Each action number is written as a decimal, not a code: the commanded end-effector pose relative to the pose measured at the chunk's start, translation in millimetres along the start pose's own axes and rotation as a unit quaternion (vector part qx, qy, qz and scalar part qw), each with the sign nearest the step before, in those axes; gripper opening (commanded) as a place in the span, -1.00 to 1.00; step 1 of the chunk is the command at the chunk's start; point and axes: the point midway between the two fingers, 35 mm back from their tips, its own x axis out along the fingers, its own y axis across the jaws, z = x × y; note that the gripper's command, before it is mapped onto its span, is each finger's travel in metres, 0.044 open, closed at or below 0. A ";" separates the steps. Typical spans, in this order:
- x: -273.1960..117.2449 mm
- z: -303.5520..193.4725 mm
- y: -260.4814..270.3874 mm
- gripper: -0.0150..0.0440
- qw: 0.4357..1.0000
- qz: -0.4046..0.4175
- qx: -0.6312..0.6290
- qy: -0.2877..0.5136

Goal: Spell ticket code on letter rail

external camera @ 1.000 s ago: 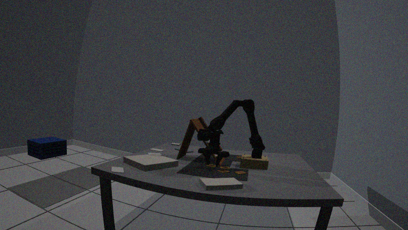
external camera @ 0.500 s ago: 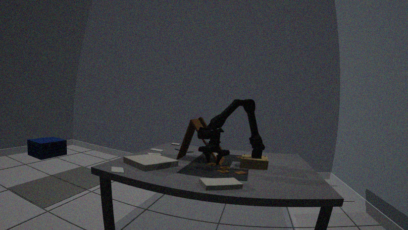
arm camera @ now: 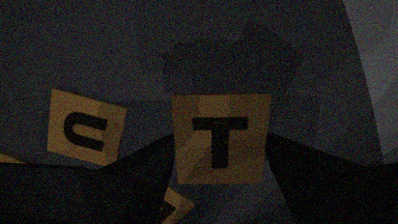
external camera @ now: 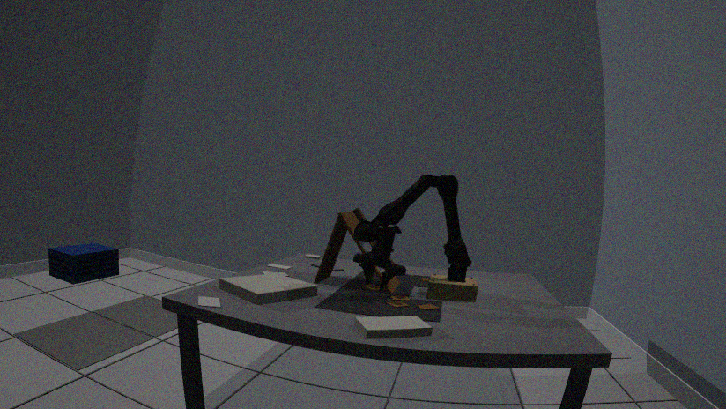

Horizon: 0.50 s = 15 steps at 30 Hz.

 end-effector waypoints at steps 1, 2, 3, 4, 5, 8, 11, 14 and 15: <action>-7.0 2.8 -7.3 -0.49 0.998 -0.033 0.044 -0.020; -8.9 3.6 -9.1 -0.49 0.997 -0.041 0.056 -0.026; -10.8 4.3 -10.8 -0.49 0.996 -0.049 0.067 -0.032; -12.7 5.1 -12.6 -0.49 0.995 -0.056 0.079 -0.038; -14.7 5.8 -14.4 -0.49 0.993 -0.064 0.090 -0.044; -21.0 7.8 -19.5 -0.49 0.986 -0.085 0.126 -0.064; -27.7 9.7 -24.6 -0.49 0.978 -0.105 0.161 -0.085; -34.9 11.2 -29.4 -0.49 0.967 -0.123 0.197 -0.108; -37.3 11.7 -31.0 -0.49 0.963 -0.129 0.208 -0.116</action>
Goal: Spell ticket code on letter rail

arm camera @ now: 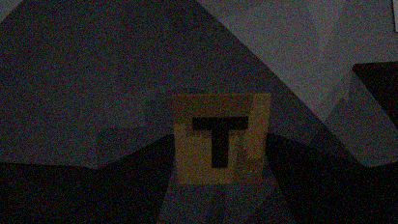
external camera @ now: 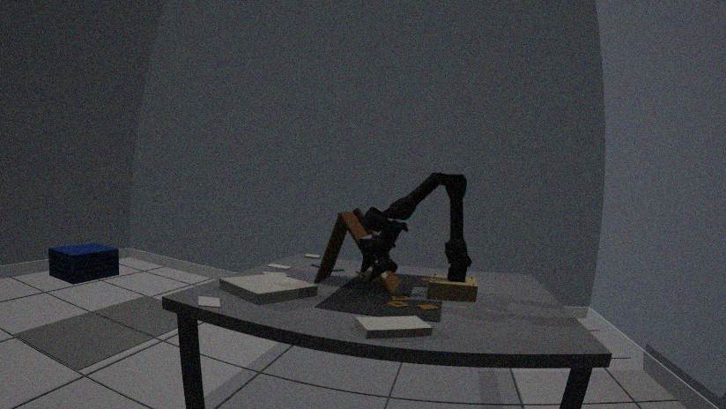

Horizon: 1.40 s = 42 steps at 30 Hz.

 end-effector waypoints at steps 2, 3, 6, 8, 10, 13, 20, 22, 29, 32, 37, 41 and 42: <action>-9.6 6.9 -9.0 -0.49 0.997 -0.030 0.064 -0.038; -11.7 8.3 -10.8 -0.49 0.995 -0.035 0.077 -0.046; -18.1 12.2 -16.0 -0.49 0.990 -0.050 0.116 -0.070; -22.6 14.6 -19.5 -0.49 0.984 -0.058 0.142 -0.087; -27.3 16.9 -22.9 -0.49 0.978 -0.066 0.168 -0.104; -34.7 20.0 -28.1 -0.49 0.967 -0.076 0.207 -0.130; -53.1 25.6 -40.0 -0.49 0.930 -0.092 0.299 -0.193; -58.7 26.8 -43.3 -0.49 0.917 -0.095 0.324 -0.211; -62.9 27.5 -45.8 -0.49 0.907 -0.096 0.343 -0.224; -62.7 27.4 -45.7 -0.49 0.907 -0.096 0.343 -0.224; -62.1 26.4 -46.7 -0.49 0.907 -0.096 0.343 -0.224; -62.0 25.0 -48.3 -0.49 0.907 -0.096 0.343 -0.224; -62.0 24.7 -48.7 -0.49 0.907 -0.096 0.343 -0.224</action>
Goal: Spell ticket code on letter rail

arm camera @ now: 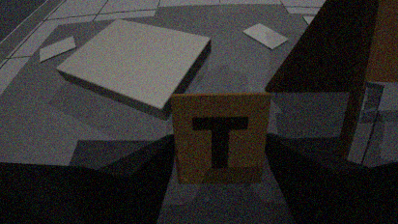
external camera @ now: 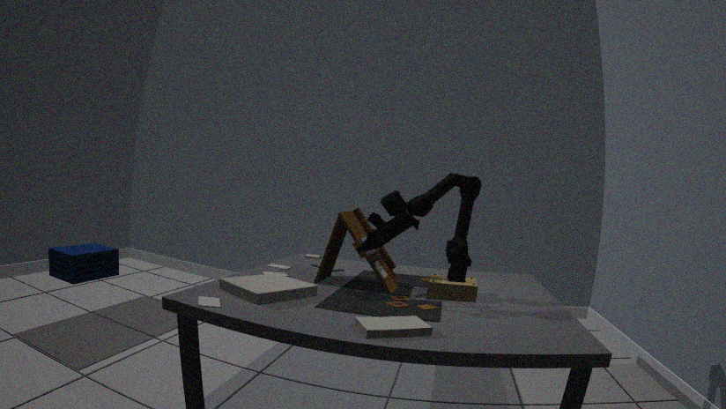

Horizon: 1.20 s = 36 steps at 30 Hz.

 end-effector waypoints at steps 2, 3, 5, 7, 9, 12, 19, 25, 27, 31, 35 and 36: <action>0.0 0.3 -2.4 -0.49 1.000 0.000 0.001 -0.001; 0.0 0.3 -2.9 -0.49 1.000 0.000 0.001 -0.001; 0.0 0.3 -3.9 -0.49 1.000 0.000 0.001 -0.001; -0.1 0.3 -4.9 -0.49 1.000 0.000 0.000 -0.001; -0.1 0.2 -5.9 -0.49 1.000 0.000 0.000 -0.001; -0.2 0.2 -7.4 -0.49 1.000 0.000 0.000 -0.001; -0.2 0.2 -11.0 -0.49 1.000 0.000 0.000 -0.001; -0.3 0.3 -14.0 -0.49 1.000 0.000 0.000 -0.001; -0.3 0.3 -15.0 -0.49 1.000 0.000 0.000 -0.001; -0.3 0.3 -17.0 -0.49 1.000 0.000 0.000 -0.001; -0.3 0.3 -19.0 -0.49 1.000 0.000 0.000 -0.001; -0.3 0.3 -19.5 -0.49 1.000 0.000 0.000 -0.001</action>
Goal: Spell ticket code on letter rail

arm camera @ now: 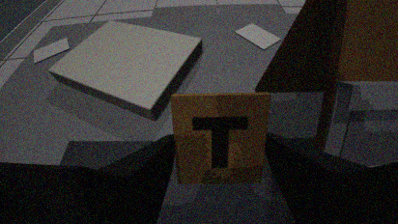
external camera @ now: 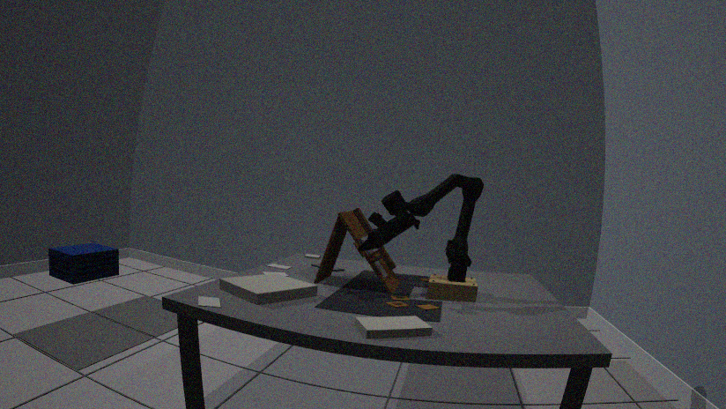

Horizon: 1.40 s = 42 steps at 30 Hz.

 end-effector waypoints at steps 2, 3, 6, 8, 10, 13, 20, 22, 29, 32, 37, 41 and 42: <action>-0.1 0.1 -2.0 -0.49 1.000 0.002 -0.002 0.000; -0.1 0.1 -2.5 -0.49 1.000 0.002 -0.002 0.000; -0.1 0.2 -4.0 -0.49 1.000 0.002 -0.002 0.000; -0.1 0.2 -5.0 -0.49 1.000 0.002 -0.002 0.000; -0.1 0.2 -6.1 -0.49 1.000 0.002 -0.002 0.000; -0.1 0.2 -7.6 -0.49 1.000 0.002 -0.002 0.000; -0.1 0.3 -11.1 -0.49 1.000 0.002 -0.002 0.000; -0.1 0.3 -12.1 -0.49 1.000 0.002 -0.002 0.000; -0.1 0.3 -15.6 -0.49 1.000 0.002 -0.002 0.000; -0.1 0.3 -17.1 -0.49 1.000 0.002 -0.002 0.000; -0.1 0.4 -19.7 -0.49 1.000 0.002 -0.002 0.000; -0.1 0.4 -21.7 -0.49 1.000 0.001 -0.002 0.000; -0.1 0.4 -22.2 -0.49 1.000 0.001 -0.002 0.000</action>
